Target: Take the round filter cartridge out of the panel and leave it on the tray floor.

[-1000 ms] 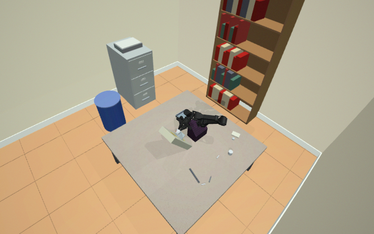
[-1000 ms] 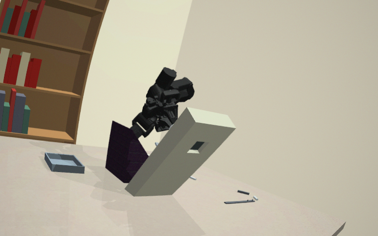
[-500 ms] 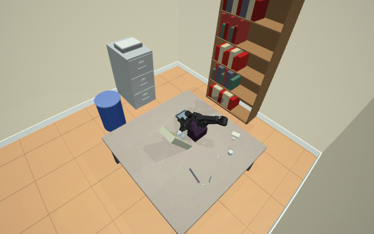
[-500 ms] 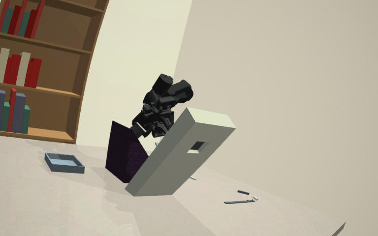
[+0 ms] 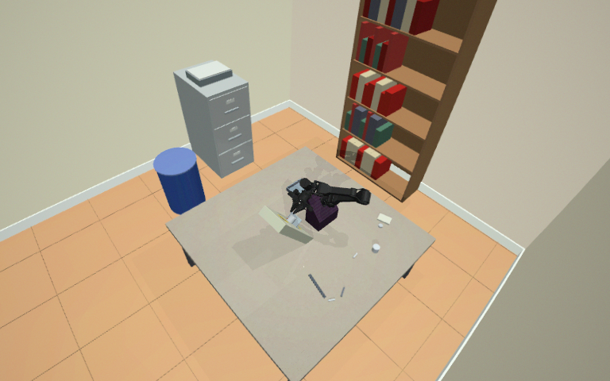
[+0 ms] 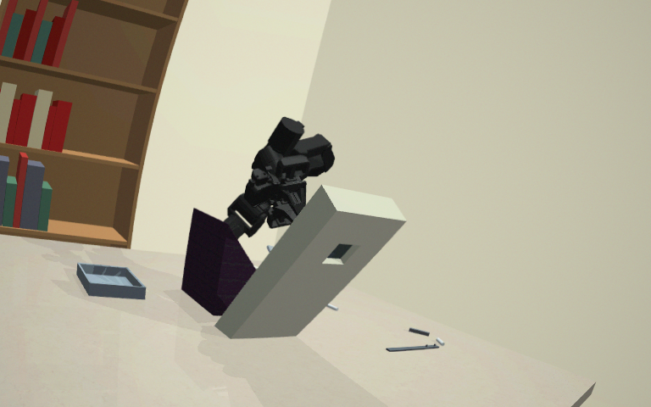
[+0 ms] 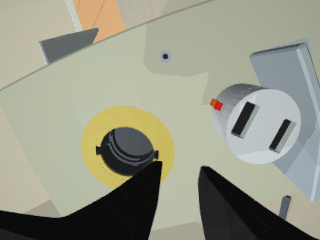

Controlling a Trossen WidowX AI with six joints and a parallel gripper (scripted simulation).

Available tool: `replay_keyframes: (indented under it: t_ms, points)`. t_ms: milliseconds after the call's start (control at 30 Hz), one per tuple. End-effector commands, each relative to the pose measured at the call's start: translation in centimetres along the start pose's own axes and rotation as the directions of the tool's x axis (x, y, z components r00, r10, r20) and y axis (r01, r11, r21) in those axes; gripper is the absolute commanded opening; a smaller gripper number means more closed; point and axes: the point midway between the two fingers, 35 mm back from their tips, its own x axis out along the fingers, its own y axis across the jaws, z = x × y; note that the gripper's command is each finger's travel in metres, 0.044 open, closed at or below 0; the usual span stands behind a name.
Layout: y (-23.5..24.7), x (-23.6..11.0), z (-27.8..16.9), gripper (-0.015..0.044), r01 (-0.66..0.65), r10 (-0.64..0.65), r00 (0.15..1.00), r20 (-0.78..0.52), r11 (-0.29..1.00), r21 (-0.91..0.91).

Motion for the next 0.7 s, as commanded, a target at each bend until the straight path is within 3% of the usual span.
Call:
replay_keyframes:
  t_ms: [0, 233, 600, 667]
  points:
    - [3.4, -0.6, -1.6, 0.0096, -0.009, 0.009, 1.0, -0.004, 1.0, -0.014]
    - [4.0, -0.7, -1.9, 0.0096, -0.009, 0.009, 1.0, -0.004, 1.0, -0.014]
    - [9.8, -5.4, -4.6, 0.0385, -0.015, 0.015, 1.0, -0.001, 1.0, -0.022]
    - [9.6, -5.2, -4.4, 0.0333, -0.006, 0.006, 1.0, 0.004, 0.997, -0.074]
